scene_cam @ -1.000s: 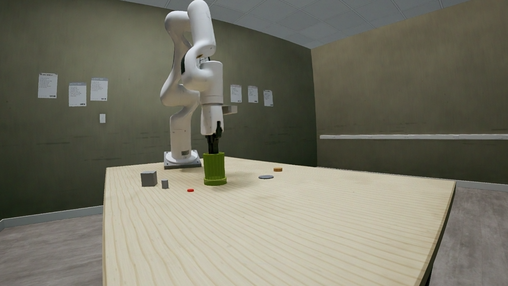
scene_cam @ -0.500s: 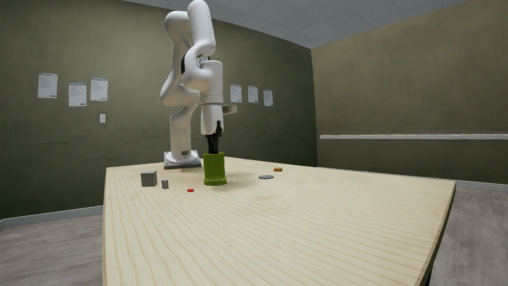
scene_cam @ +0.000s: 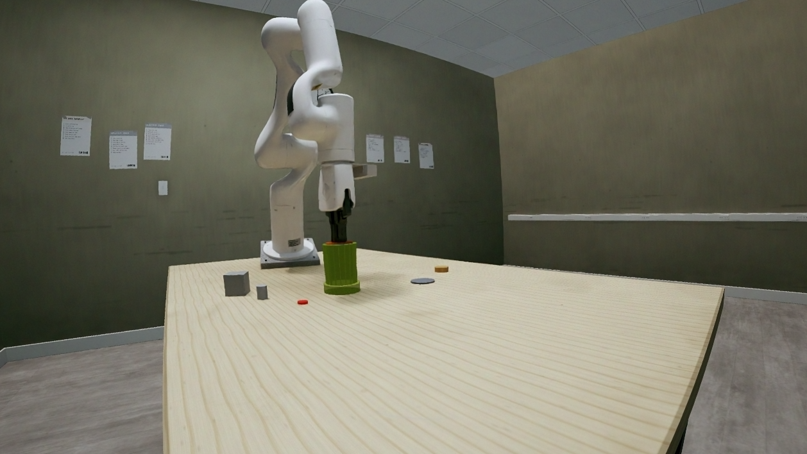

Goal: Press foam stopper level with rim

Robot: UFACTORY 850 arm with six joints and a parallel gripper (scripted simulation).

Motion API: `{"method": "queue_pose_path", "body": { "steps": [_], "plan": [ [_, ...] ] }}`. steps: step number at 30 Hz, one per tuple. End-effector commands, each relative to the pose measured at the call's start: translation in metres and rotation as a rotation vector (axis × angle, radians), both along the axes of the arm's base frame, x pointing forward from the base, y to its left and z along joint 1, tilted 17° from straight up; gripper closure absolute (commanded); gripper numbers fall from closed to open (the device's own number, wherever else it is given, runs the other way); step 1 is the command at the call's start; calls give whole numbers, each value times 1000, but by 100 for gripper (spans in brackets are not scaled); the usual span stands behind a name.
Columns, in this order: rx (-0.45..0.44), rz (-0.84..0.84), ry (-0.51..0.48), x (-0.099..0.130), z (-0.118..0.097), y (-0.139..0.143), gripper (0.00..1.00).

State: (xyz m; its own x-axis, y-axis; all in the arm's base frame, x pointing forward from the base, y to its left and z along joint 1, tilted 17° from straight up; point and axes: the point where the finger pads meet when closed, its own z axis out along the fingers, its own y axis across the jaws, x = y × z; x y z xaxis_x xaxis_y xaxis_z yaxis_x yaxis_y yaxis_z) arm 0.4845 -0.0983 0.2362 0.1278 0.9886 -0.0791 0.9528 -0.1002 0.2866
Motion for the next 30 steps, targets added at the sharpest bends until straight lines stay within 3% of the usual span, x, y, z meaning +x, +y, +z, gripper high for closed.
{"method": "queue_pose_path", "body": {
  "steps": [1,30],
  "plan": [
    [0,0,-2,0,3,0,100],
    [0,0,-2,-3,13,1,100]
  ]
}}
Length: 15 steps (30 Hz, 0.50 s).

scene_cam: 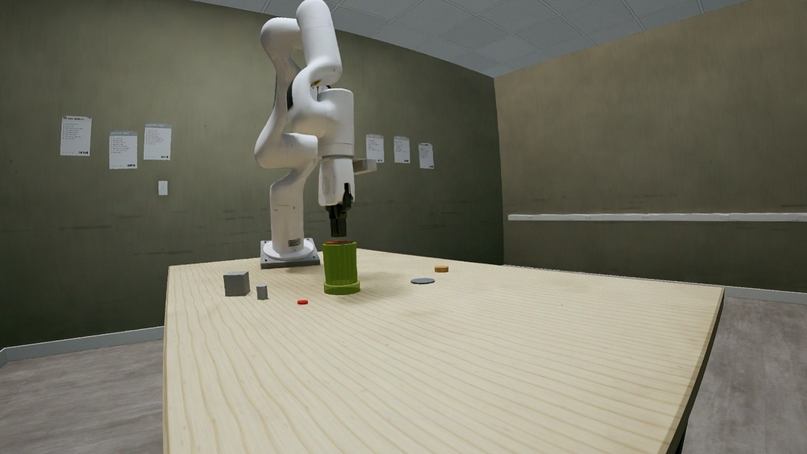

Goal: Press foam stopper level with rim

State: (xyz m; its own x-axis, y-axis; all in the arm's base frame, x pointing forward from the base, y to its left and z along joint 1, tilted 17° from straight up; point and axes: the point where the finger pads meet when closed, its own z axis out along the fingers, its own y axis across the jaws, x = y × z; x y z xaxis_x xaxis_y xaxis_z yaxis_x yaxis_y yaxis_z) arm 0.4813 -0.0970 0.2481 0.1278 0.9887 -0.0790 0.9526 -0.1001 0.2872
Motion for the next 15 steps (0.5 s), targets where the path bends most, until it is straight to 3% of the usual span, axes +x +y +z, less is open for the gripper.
{"method": "queue_pose_path", "body": {
  "steps": [1,15],
  "plan": [
    [0,0,-2,1,1,0,100],
    [0,0,-2,-3,15,2,100]
  ]
}}
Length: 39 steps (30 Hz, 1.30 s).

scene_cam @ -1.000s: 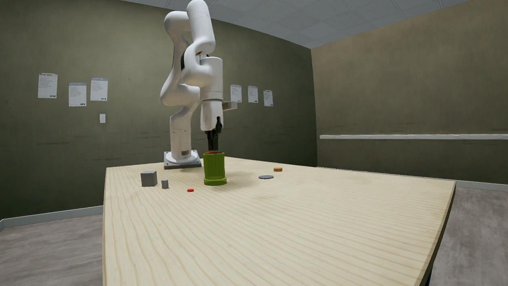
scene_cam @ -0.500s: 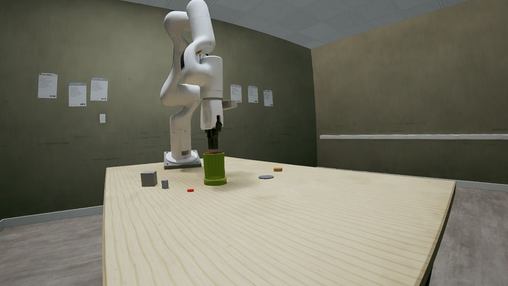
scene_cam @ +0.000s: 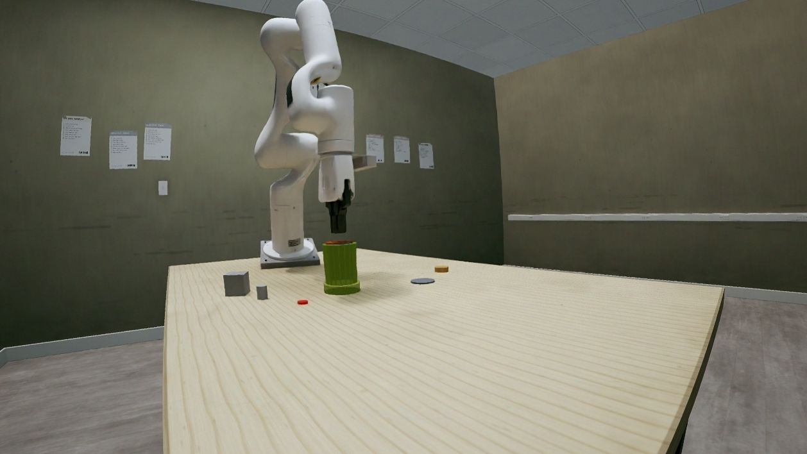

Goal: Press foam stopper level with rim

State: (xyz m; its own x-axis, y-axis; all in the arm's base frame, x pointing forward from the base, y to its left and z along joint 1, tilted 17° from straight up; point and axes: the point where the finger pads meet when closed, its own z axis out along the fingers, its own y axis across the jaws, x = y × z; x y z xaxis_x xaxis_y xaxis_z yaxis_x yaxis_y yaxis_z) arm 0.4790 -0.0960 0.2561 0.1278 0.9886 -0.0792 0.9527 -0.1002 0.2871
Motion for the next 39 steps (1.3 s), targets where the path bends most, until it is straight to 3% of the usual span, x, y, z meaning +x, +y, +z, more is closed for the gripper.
{"method": "queue_pose_path", "body": {
  "steps": [1,10,29,39],
  "plan": [
    [0,0,-2,-1,7,1,100],
    [0,0,-2,-6,23,3,100],
    [0,0,-2,-6,23,2,100],
    [0,0,-2,-2,9,1,100]
  ]
}}
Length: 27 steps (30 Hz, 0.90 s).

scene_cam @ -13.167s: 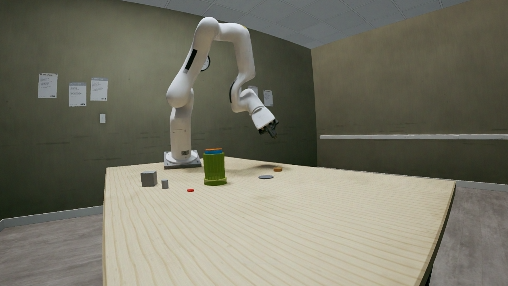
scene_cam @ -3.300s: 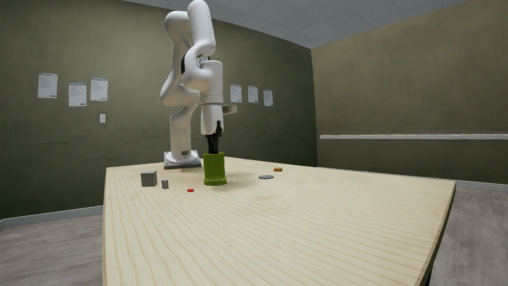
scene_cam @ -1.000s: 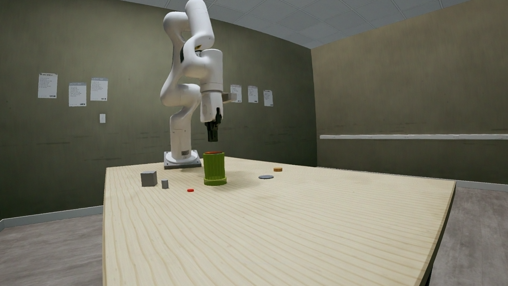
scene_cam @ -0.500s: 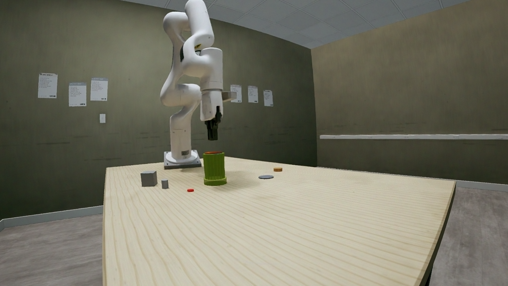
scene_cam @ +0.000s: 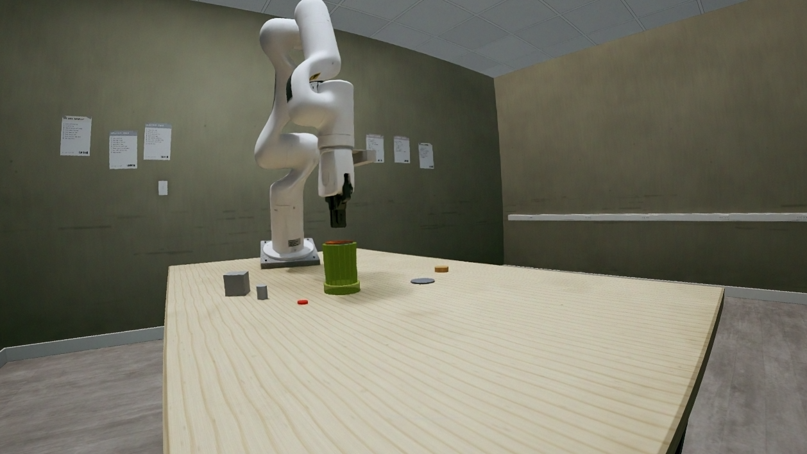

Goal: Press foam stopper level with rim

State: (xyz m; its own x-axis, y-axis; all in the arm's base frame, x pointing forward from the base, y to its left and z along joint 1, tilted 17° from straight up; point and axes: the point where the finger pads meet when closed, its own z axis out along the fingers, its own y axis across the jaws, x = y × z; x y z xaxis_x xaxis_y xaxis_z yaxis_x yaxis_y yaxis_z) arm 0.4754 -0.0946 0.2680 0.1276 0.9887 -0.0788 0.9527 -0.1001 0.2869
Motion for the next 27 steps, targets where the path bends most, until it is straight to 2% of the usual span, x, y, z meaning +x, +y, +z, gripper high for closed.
{"method": "queue_pose_path", "body": {
  "steps": [1,11,27],
  "plan": [
    [-1,0,-2,2,-3,-1,100],
    [-1,0,-2,8,-23,-3,100],
    [-1,0,-2,10,-30,-4,100]
  ]
}}
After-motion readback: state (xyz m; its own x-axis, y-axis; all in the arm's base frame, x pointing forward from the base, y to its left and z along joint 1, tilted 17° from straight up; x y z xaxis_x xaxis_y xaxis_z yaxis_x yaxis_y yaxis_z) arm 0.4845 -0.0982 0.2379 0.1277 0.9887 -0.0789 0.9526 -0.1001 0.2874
